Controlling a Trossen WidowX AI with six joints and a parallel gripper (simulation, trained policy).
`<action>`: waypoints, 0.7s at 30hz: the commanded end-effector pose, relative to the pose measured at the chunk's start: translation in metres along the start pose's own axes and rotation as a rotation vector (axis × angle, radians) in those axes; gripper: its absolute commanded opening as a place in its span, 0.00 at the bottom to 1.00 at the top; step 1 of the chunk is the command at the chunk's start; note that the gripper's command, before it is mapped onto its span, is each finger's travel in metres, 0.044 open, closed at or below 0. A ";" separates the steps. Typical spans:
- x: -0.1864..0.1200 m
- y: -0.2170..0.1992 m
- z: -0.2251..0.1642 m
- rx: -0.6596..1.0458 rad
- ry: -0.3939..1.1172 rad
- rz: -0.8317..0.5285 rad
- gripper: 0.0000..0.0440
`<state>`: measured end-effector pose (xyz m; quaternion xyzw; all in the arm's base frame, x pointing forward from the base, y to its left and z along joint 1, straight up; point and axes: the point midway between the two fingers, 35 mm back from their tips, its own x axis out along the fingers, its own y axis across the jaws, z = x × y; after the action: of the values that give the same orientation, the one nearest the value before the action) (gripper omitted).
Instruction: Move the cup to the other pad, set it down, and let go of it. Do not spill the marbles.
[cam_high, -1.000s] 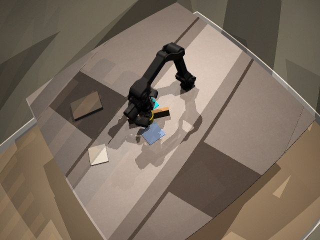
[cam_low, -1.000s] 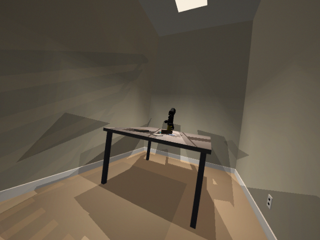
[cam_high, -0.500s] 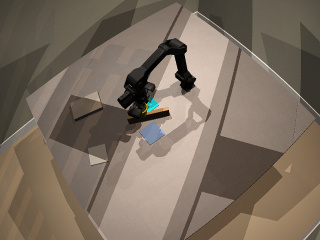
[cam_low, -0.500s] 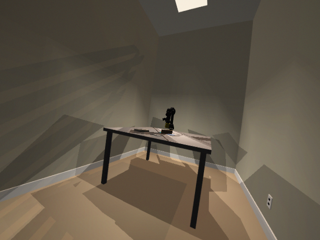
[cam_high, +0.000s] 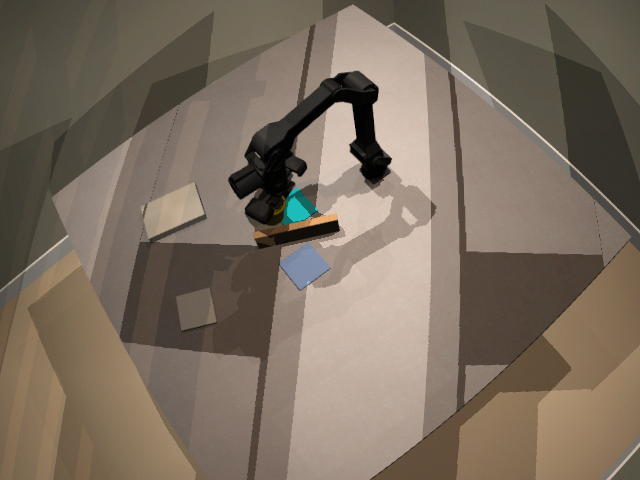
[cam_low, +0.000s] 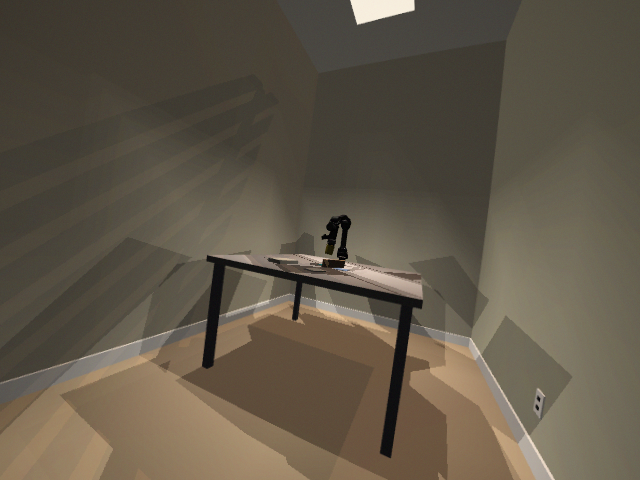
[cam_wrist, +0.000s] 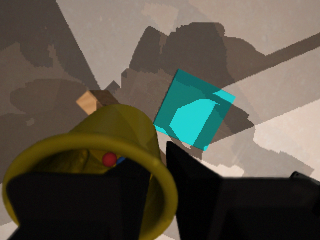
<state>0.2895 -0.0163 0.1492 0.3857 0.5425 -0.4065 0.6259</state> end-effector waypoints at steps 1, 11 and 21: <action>0.001 -0.006 0.007 0.022 -0.017 0.020 0.00; 0.016 -0.019 0.018 0.072 -0.032 0.036 0.00; 0.037 -0.033 0.020 0.112 -0.037 0.040 0.00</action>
<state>0.2734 -0.0473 0.1176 0.4195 0.5064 -0.4296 0.6189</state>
